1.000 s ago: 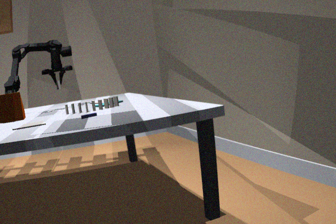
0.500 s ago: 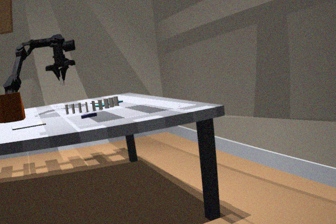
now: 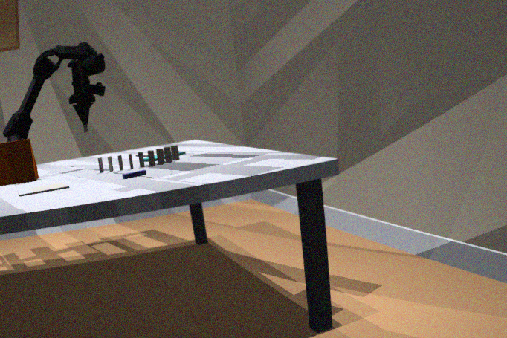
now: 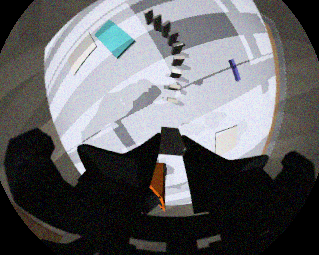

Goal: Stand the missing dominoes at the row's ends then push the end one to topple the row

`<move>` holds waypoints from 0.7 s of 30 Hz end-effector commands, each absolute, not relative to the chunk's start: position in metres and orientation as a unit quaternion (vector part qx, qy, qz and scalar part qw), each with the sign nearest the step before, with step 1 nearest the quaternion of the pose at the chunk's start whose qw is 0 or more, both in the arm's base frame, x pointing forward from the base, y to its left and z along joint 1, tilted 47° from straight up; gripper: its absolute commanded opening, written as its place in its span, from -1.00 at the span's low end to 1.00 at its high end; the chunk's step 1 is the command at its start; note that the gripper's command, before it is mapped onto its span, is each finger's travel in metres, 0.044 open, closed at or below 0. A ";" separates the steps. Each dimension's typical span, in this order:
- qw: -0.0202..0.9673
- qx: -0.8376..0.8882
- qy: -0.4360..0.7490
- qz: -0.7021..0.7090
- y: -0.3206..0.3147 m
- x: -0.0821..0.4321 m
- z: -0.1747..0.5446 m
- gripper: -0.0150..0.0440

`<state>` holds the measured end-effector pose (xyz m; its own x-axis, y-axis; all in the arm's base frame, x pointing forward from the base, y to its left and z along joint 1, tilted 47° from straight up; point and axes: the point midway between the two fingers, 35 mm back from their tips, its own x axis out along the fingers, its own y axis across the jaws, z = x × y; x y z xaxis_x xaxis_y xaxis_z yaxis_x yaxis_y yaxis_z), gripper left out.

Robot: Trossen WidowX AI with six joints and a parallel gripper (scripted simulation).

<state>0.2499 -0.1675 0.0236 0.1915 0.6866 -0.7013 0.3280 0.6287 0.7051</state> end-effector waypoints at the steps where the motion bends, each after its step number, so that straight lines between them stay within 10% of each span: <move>1: 0.639 0.430 0.627 0.121 -0.169 0.246 0.015 -0.13; 21: 0.640 0.429 0.626 0.119 -0.118 0.267 -0.043 -0.13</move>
<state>0.2662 -0.1326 -0.0273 0.1922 0.6793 -0.7083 0.3727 0.6171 0.6930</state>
